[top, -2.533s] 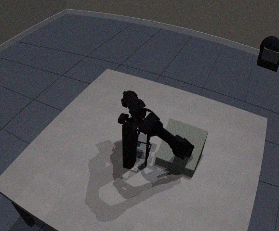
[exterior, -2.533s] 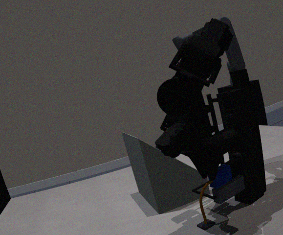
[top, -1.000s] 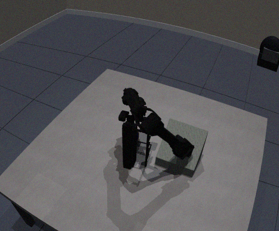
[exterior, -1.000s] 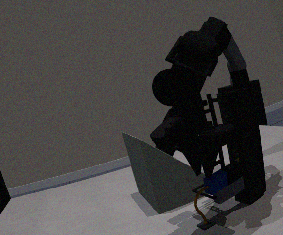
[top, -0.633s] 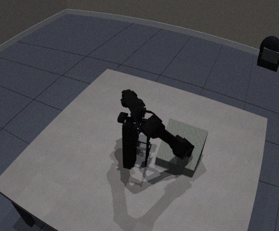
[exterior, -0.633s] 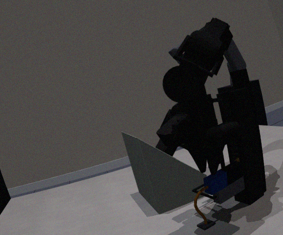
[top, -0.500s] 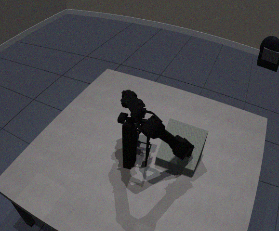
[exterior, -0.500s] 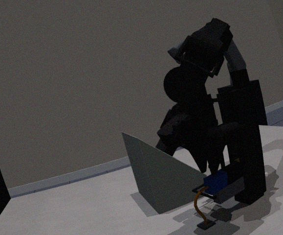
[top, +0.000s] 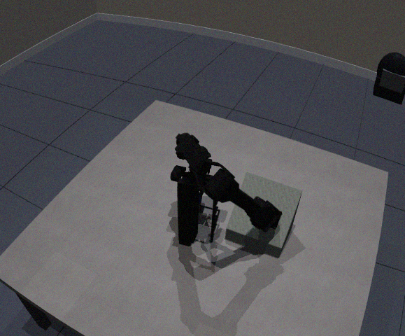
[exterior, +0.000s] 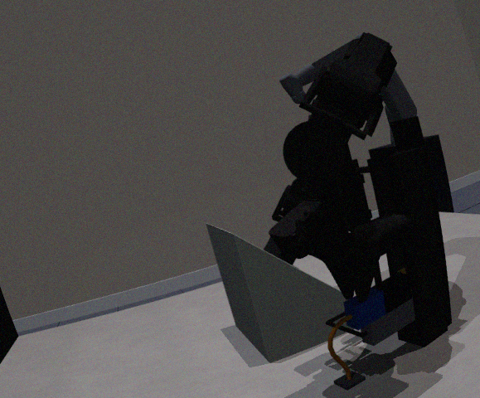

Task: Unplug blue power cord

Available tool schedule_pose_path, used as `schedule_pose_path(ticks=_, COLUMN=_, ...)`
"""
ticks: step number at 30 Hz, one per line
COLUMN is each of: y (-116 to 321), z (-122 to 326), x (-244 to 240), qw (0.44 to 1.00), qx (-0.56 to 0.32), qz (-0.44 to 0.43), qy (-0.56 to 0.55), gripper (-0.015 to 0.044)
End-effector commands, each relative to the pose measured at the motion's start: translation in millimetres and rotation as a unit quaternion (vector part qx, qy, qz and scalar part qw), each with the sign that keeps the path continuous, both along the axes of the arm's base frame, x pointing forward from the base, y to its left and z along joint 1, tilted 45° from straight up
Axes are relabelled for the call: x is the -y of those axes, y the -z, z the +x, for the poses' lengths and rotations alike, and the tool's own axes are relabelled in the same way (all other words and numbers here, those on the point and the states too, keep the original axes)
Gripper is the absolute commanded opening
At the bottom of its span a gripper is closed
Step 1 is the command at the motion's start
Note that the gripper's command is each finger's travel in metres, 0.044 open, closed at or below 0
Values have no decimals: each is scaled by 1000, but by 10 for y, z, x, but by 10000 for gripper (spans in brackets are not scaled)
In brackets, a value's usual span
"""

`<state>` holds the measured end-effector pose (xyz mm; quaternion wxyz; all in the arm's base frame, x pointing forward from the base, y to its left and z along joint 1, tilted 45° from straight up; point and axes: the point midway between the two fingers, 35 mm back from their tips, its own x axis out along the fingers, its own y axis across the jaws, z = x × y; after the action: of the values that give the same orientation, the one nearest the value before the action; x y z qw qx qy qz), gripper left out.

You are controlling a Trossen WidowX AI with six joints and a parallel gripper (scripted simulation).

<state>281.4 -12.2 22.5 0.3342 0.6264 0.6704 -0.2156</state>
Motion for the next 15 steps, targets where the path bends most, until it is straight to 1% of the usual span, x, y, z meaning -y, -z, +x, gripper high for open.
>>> schedule_pose_path(ticks=1, y=-4, z=1, x=1, qw=1000, qx=0, qz=0, qy=-1, gripper=87)
schedule_pose_path(ticks=15, y=-4, z=1, x=1, qw=1000, qx=0, qz=0, qy=-1, gripper=0)
